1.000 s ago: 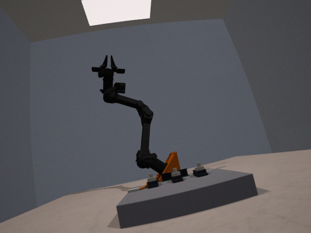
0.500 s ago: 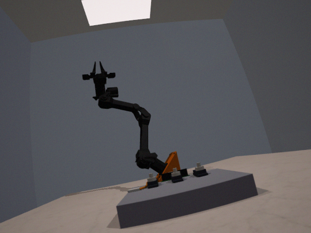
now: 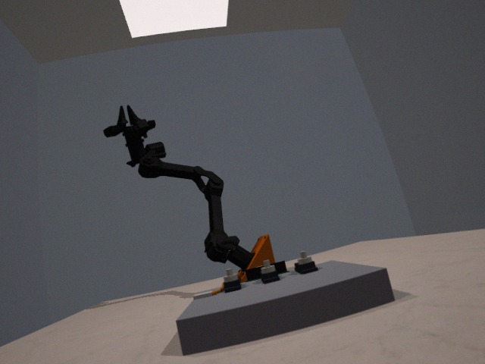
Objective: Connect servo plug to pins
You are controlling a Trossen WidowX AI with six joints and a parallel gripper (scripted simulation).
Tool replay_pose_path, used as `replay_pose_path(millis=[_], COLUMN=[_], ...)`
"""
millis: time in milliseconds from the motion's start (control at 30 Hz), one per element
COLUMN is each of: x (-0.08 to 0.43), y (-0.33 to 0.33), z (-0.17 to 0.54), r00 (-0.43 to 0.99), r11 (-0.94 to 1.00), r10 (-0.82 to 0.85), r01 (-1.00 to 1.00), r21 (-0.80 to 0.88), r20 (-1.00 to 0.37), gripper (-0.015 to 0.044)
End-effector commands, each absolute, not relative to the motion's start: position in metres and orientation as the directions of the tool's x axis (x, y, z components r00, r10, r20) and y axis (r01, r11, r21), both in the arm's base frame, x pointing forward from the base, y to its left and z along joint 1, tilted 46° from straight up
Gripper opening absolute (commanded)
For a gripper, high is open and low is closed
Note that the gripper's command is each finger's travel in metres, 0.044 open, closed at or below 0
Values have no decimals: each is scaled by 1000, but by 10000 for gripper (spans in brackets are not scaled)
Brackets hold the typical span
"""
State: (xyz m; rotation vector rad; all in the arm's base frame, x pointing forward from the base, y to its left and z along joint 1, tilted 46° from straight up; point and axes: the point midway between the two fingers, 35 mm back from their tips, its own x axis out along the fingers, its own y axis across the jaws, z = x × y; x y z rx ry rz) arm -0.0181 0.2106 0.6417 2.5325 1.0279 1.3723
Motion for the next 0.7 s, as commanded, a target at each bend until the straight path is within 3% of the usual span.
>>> replay_pose_path(millis=[0, 667], x=[-15, 17], y=[195, 95], z=[645, 655], r00=[368, 366], r11=[-758, -472], r10=[566, 362], r01=[583, 865], r21=[291, -170], r20=[737, 857], gripper=[115, 115])
